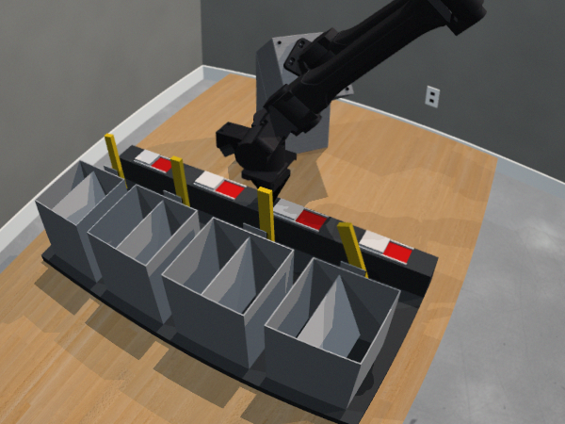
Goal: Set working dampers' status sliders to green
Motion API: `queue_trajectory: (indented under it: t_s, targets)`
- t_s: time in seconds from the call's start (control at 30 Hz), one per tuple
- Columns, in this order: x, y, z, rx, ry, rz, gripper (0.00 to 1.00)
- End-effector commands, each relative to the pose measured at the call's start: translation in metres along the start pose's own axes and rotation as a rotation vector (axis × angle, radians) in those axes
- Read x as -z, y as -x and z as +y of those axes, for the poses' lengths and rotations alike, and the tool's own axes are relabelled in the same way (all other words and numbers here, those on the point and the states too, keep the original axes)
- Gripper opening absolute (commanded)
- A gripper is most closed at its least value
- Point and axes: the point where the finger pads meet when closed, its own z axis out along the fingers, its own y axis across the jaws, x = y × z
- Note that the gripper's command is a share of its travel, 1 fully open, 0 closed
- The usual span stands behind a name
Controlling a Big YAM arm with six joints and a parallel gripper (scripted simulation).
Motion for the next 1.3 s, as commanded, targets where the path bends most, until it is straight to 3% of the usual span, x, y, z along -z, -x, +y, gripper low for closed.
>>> queue_trajectory:
  t_s: [0.0, 1.27]
  targets:
    - [-0.0041, 0.0004, 0.0018, -0.007, -0.002, 0.001, 0.00]
    - [-0.0053, -0.0013, -0.0014, -0.009, -0.013, 0.002, 0.00]
